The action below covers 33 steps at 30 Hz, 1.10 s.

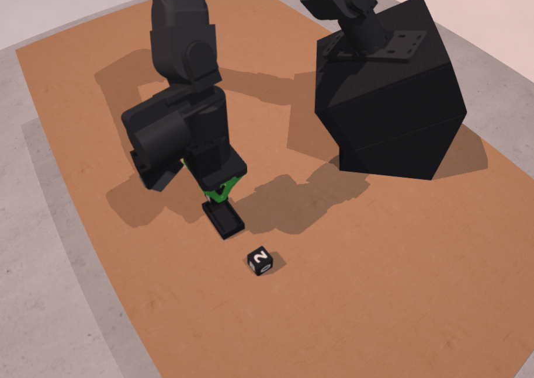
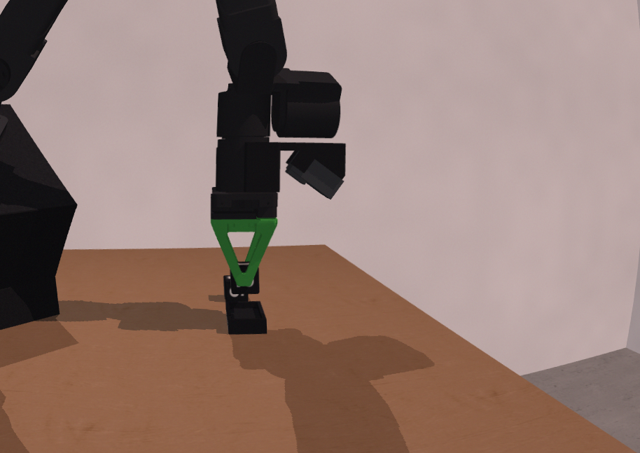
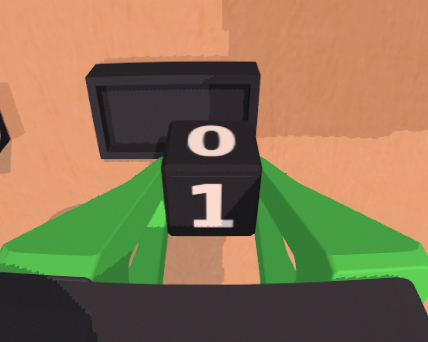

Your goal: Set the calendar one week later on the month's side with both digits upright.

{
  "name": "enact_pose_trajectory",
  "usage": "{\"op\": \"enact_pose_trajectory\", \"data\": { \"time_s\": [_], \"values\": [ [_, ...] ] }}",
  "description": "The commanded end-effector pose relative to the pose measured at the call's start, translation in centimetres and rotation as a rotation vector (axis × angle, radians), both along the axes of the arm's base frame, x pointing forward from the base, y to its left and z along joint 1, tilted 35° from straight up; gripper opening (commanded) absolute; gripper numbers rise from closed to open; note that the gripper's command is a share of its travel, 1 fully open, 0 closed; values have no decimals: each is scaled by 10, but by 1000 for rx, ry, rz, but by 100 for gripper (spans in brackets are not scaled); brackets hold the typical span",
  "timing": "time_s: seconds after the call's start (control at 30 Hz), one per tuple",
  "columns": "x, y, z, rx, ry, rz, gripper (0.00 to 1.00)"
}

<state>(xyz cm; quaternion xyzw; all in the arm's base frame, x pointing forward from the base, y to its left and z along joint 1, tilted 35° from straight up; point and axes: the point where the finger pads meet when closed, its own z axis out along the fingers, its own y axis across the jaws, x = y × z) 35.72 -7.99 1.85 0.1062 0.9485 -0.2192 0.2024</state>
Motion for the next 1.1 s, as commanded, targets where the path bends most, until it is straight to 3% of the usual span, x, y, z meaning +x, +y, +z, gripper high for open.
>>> {"op": "enact_pose_trajectory", "data": {
  "time_s": [0.0,0.87,1.07],
  "values": [
    [8,4,12,-1,-47,18,26],
    [8,4,12,-1,-46,17,26],
    [5,1,0,0,-15,10,26]
  ]
}}
